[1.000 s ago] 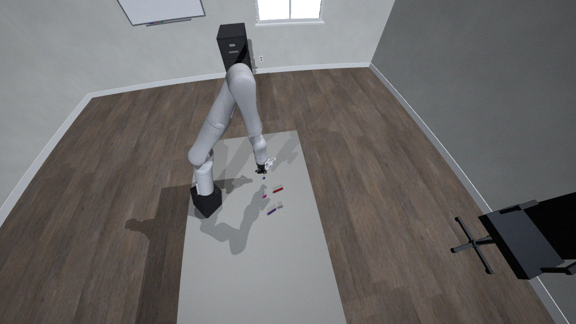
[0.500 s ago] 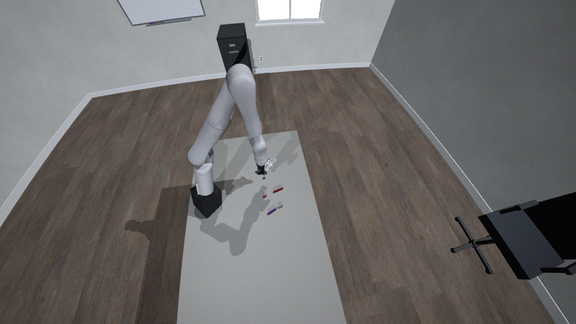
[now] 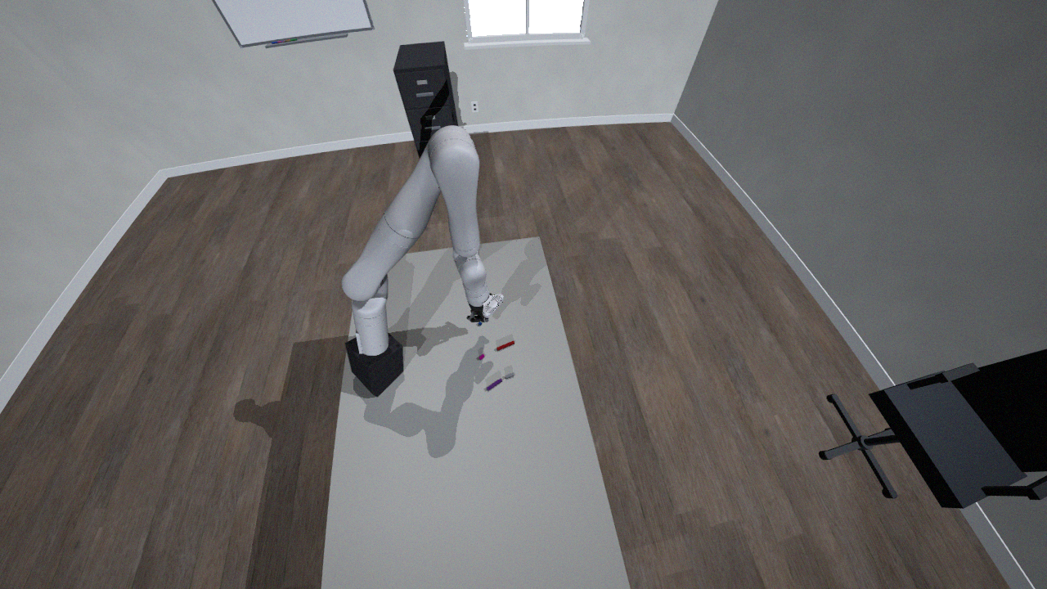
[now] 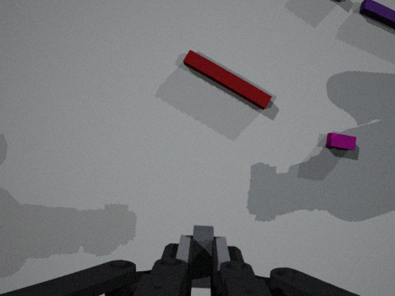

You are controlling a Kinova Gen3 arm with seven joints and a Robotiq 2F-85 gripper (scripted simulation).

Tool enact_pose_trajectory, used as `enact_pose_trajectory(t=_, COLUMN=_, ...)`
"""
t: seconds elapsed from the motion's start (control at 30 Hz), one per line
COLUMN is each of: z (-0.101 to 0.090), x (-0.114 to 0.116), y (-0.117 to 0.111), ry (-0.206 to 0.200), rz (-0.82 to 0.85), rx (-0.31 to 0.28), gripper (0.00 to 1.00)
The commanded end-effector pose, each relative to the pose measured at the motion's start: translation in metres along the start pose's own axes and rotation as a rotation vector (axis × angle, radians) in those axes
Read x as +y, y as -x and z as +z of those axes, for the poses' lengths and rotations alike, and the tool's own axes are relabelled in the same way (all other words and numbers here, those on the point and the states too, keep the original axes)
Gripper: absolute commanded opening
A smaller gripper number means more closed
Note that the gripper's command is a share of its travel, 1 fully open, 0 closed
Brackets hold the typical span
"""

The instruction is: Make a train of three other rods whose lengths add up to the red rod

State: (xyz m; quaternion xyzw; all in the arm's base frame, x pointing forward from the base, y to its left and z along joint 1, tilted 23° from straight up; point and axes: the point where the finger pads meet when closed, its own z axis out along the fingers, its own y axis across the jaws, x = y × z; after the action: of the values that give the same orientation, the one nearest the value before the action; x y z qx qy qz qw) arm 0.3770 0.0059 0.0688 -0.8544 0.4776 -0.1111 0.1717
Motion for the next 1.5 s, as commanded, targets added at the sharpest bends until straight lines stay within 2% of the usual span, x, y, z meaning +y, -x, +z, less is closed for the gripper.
enact_pose_trajectory(t=0.0, z=0.017, x=0.001, y=0.012, ry=0.012, rz=-0.016, rx=-0.022, gripper=0.05)
enact_pose_trajectory(t=0.2, z=0.044, x=0.002, y=0.012, ry=0.012, rz=-0.016, rx=-0.022, gripper=0.05)
enact_pose_trajectory(t=0.27, z=0.044, x=0.002, y=0.012, ry=0.012, rz=-0.016, rx=-0.022, gripper=0.05)
enact_pose_trajectory(t=0.5, z=0.063, x=0.002, y=0.012, ry=0.012, rz=-0.016, rx=-0.022, gripper=0.05)
enact_pose_trajectory(t=1.47, z=0.065, x=0.002, y=0.012, ry=0.012, rz=-0.016, rx=-0.022, gripper=0.05)
